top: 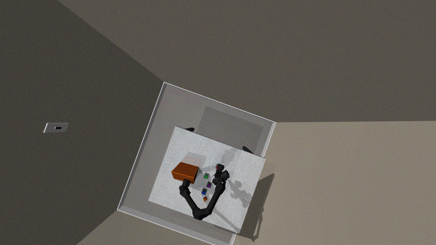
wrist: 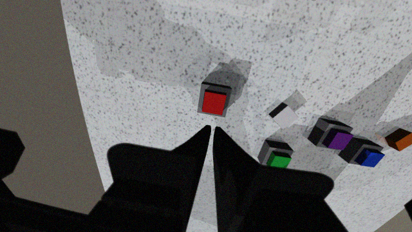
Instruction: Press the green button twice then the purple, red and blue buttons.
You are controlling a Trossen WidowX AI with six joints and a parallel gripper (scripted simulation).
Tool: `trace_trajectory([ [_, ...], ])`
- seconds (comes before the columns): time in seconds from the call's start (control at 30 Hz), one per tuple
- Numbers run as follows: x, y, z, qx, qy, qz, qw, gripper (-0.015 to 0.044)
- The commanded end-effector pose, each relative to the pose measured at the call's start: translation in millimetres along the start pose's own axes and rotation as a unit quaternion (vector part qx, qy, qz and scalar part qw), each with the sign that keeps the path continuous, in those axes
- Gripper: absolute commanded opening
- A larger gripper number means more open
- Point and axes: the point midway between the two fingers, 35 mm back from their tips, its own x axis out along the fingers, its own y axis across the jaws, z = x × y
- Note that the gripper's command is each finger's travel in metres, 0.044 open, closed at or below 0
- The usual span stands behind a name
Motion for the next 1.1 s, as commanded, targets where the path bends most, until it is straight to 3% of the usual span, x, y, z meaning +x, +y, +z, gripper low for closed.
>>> trace_trajectory([
  [0.0, -7.1, -4.2, 1.5, 0.004, 0.005, 0.001, 1.0, 0.002],
  [0.37, -24.8, -152.6, 25.5, -0.003, 0.004, 0.02, 1.0, 0.002],
  [0.73, -13.8, -289.0, -25.6, -0.002, 0.004, 0.006, 1.0, 0.002],
  [0.87, -7.9, -319.4, -53.0, 0.002, 0.006, -0.005, 1.0, 0.002],
  [1.07, 0.7, -320.1, -53.7, 0.002, 0.007, -0.005, 1.0, 0.002],
])
